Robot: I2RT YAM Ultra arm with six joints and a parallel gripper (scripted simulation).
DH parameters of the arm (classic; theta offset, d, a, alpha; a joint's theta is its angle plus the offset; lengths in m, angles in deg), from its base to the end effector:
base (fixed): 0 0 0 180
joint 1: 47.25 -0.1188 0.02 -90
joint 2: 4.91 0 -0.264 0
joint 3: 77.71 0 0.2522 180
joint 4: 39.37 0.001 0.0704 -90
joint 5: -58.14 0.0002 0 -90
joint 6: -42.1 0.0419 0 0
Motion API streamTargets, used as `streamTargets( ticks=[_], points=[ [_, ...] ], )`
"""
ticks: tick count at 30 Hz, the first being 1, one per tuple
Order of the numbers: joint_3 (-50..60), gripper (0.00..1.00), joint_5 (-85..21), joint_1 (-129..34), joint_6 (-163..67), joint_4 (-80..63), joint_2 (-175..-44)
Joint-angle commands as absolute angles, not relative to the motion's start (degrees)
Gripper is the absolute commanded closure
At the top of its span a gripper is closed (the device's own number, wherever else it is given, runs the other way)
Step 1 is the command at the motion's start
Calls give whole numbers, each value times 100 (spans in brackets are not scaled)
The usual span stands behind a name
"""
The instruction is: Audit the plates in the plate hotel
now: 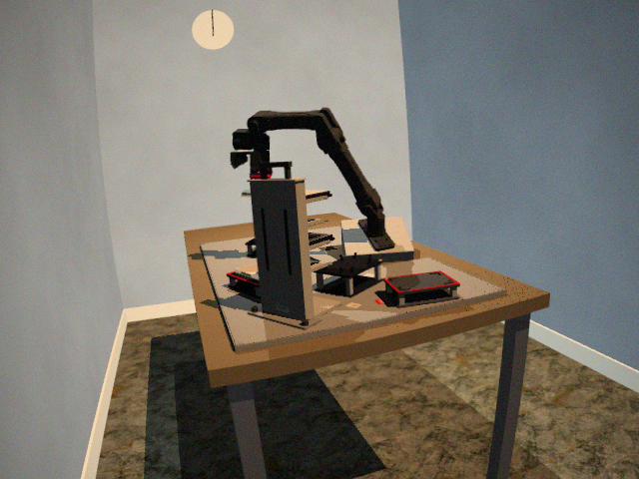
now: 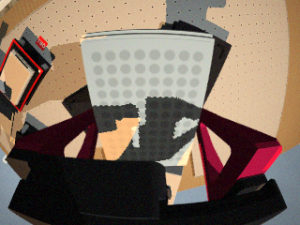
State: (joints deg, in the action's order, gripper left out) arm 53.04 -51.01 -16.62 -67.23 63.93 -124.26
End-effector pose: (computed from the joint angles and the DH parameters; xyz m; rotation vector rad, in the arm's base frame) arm 0.3455 -0.1874 0.2888 0.3030 2.9773 0.4786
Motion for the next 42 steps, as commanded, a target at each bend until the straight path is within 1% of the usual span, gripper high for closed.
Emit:
streamTargets(
  ticks=[1,13,42],
  points=[
    [5253,14,-5170,-1776,-6478,6439,-12203],
    [5253,14,-5216,-2212,-6005,6439,-12026],
    [5200,14,-5235,-2287,-6104,6439,-11957]
  ],
)
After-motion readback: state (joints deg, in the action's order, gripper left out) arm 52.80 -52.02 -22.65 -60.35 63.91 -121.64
